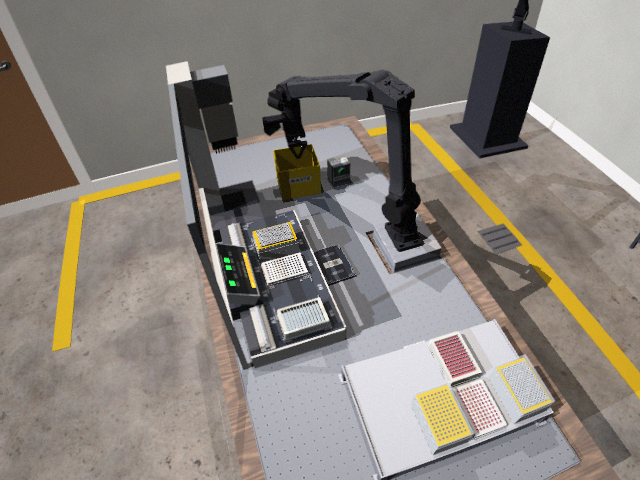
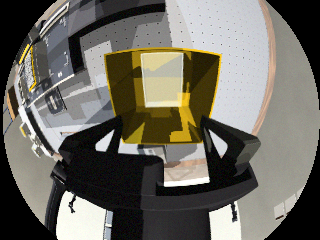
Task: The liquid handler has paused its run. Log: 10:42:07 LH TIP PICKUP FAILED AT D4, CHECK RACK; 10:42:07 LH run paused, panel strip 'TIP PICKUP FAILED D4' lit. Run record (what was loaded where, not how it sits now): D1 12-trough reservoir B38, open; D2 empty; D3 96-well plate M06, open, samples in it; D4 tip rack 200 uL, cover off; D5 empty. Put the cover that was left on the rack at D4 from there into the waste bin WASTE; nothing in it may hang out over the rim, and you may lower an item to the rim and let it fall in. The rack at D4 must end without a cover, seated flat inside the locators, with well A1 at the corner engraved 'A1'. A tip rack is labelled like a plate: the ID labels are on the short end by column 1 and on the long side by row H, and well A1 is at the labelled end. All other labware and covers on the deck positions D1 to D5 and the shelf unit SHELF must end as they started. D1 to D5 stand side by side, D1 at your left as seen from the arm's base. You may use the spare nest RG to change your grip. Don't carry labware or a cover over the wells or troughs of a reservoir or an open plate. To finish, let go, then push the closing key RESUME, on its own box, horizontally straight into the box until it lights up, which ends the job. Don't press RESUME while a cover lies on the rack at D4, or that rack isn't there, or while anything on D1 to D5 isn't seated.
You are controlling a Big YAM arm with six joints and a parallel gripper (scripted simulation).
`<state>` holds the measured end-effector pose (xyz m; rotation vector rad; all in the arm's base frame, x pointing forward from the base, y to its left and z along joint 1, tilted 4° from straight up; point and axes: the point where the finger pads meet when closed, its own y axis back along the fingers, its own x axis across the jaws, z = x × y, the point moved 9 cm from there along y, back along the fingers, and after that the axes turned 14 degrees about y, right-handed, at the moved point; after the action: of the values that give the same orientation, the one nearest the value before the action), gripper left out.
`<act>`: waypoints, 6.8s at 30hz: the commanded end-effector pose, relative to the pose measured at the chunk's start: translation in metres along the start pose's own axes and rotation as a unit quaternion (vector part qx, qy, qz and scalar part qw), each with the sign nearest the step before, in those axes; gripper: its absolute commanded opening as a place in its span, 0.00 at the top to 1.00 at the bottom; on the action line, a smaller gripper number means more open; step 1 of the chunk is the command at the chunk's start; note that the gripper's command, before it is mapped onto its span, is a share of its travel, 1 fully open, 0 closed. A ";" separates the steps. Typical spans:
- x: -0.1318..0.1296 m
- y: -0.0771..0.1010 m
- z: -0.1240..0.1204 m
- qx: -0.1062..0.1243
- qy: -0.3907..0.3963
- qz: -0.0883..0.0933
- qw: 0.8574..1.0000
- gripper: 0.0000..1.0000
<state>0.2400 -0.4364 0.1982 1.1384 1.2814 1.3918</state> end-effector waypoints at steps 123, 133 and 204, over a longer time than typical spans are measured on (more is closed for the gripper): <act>0.074 0.106 0.053 -0.009 0.054 -0.019 0.998 0.00; 0.115 0.105 0.081 -0.010 0.054 -0.018 0.998 0.00; 0.317 0.119 0.233 -0.032 0.046 -0.018 0.998 0.00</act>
<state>0.3988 -0.0853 0.3152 1.0782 1.3651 1.4670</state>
